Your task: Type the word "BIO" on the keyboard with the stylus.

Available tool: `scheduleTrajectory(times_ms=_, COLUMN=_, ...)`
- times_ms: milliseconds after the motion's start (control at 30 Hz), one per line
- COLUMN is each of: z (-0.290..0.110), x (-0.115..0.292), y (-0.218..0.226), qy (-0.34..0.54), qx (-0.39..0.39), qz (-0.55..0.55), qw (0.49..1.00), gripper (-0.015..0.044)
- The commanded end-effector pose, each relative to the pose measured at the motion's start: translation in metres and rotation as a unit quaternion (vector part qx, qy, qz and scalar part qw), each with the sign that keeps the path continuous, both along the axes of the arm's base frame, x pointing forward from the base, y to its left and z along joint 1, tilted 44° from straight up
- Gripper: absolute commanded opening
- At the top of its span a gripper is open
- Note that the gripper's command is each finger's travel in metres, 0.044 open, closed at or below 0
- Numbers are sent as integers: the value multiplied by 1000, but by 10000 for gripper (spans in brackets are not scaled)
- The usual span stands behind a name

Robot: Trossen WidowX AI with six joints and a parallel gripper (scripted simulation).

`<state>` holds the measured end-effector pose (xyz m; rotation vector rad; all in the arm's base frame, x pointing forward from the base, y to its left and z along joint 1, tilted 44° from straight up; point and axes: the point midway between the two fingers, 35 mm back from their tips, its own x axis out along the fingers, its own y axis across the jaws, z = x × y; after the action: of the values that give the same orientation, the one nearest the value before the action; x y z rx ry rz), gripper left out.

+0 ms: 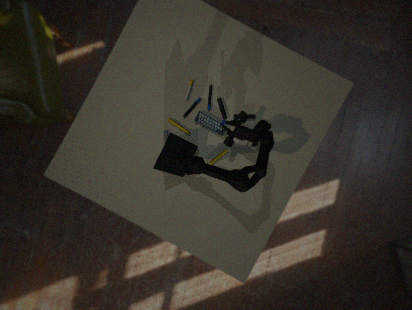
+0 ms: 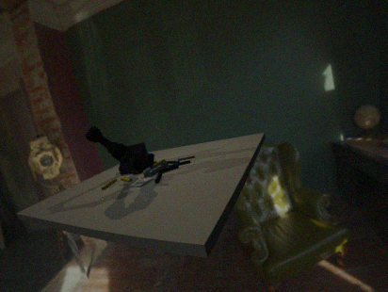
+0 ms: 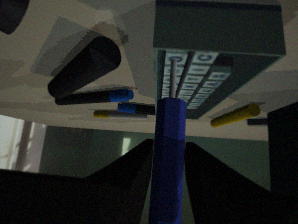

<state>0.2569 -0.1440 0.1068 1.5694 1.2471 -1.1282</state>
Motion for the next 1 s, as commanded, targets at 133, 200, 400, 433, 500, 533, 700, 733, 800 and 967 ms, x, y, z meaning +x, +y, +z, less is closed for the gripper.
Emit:
scheduleTrajectory(times_ms=133, z=-3, x=0, y=-3, qy=0, qx=-1, qz=2, qw=1000, gripper=81)
scheduleTrajectory(times_ms=200, z=-3, x=0, y=-3, qy=0, qx=-1, qz=2, qw=1000, gripper=81)
scheduleTrajectory(times_ms=400, z=-2, x=0, y=-2, qy=0, qx=-1, qz=2, qw=1000, gripper=81)
scheduleTrajectory(times_ms=433, z=-2, x=0, y=-2, qy=0, qx=-1, qz=2, qw=1000, gripper=81)
scheduleTrajectory(times_ms=500, z=-1, x=0, y=-1, qy=0, qx=-1, qz=2, qw=1000, gripper=81)
scheduleTrajectory(times_ms=533, z=0, x=0, y=1, qy=0, qx=-1, qz=2, qw=1000, gripper=81)
scheduleTrajectory(times_ms=700, z=18, x=2, y=17, qy=0, qx=0, qz=2, qw=1000, gripper=81)
scheduleTrajectory(times_ms=733, z=21, x=3, y=21, qy=0, qx=0, qz=2, qw=1000, gripper=81)
scheduleTrajectory(times_ms=800, z=24, x=3, y=24, qy=-1, qx=0, qz=2, qw=1000, gripper=81)
scheduleTrajectory(times_ms=967, z=24, x=3, y=24, qy=-1, qx=0, qz=2, qw=1000, gripper=81)
